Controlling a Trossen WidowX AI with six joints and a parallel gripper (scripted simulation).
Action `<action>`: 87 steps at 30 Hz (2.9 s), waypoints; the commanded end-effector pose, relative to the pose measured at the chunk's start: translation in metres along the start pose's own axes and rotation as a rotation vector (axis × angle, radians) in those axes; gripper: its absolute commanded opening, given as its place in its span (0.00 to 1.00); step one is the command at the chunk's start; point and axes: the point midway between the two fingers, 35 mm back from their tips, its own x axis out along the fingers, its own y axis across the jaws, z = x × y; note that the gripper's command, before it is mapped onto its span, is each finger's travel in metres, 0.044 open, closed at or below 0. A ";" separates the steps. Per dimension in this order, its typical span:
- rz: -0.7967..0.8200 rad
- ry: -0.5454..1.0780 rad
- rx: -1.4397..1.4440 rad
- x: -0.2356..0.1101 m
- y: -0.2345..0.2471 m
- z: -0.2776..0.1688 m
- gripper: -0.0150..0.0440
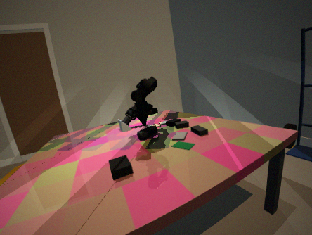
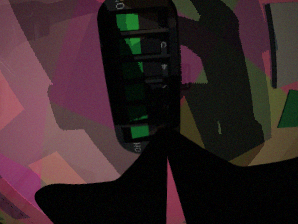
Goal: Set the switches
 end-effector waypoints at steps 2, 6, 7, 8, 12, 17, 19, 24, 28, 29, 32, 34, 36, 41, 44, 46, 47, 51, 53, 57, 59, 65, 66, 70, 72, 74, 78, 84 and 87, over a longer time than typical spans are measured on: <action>0.013 -0.005 -0.006 -0.005 0.002 0.003 0.25; 0.014 -0.006 -0.005 -0.008 0.012 0.029 0.25; 0.014 -0.006 -0.005 -0.008 0.013 0.031 0.25; 0.014 -0.006 -0.005 -0.008 0.013 0.031 0.25; 0.014 -0.006 -0.005 -0.009 0.012 0.031 0.25; 0.011 -0.006 -0.004 -0.009 0.011 0.031 0.25; 0.014 -0.006 -0.005 -0.009 0.012 0.031 0.25; 0.014 -0.006 -0.005 -0.009 0.012 0.031 0.25; 0.014 -0.006 -0.005 -0.009 0.012 0.031 0.25; 0.014 -0.006 -0.005 -0.009 0.012 0.031 0.25; 0.014 -0.006 -0.005 -0.009 0.012 0.031 0.25; 0.014 -0.006 -0.005 -0.009 0.012 0.031 0.25; 0.014 -0.006 -0.005 -0.009 0.012 0.031 0.25; 0.014 -0.006 -0.005 -0.009 0.012 0.031 0.25; 0.014 -0.006 -0.005 -0.008 0.013 0.031 0.25; 0.014 -0.006 -0.005 -0.002 0.023 0.031 0.25; 0.014 -0.006 -0.005 0.003 0.030 0.031 0.25; 0.014 -0.006 -0.004 0.019 0.056 0.031 0.25; 0.014 -0.006 -0.004 0.020 0.057 0.032 0.25; 0.014 -0.006 -0.004 0.020 0.057 0.031 0.25; 0.012 -0.011 0.006 0.019 0.054 0.031 0.25; 0.013 -0.010 0.003 0.019 0.055 0.031 0.25; 0.011 -0.010 0.004 0.018 0.054 0.031 0.25; 0.012 -0.009 0.011 0.009 0.054 0.031 0.39; 0.013 -0.009 0.015 -0.007 0.054 0.031 0.48; 0.013 -0.009 0.009 -0.023 0.054 0.031 0.57; 0.013 -0.010 0.006 -0.031 0.054 0.031 0.74; 0.013 -0.009 0.006 -0.031 0.054 0.031 0.65; 0.013 -0.009 0.006 -0.031 0.054 0.031 0.52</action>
